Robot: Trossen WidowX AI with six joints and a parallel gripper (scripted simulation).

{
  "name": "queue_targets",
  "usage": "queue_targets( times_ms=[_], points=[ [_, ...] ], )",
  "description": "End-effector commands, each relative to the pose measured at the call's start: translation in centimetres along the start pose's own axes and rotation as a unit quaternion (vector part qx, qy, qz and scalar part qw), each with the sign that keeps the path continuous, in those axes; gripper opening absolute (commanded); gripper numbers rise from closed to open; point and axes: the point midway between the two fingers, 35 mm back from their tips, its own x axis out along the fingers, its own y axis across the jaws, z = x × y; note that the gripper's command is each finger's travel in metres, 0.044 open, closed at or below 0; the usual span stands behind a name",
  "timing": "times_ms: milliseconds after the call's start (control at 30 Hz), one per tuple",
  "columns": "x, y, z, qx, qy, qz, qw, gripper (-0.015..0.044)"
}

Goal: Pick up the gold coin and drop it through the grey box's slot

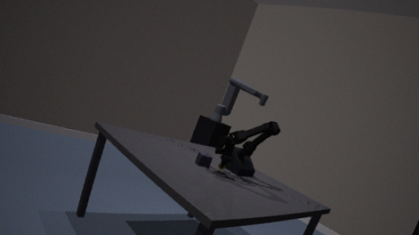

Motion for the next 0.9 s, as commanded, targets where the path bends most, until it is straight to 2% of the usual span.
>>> queue_targets(
  times_ms=[0,867],
  points=[
    [-1.2,0.3,0.3,-0.007,-0.004,0.0,1.0,0.0],
    [-6.9,0.5,-0.2,-0.029,0.003,-0.001,1.0,0.0]
  ],
)
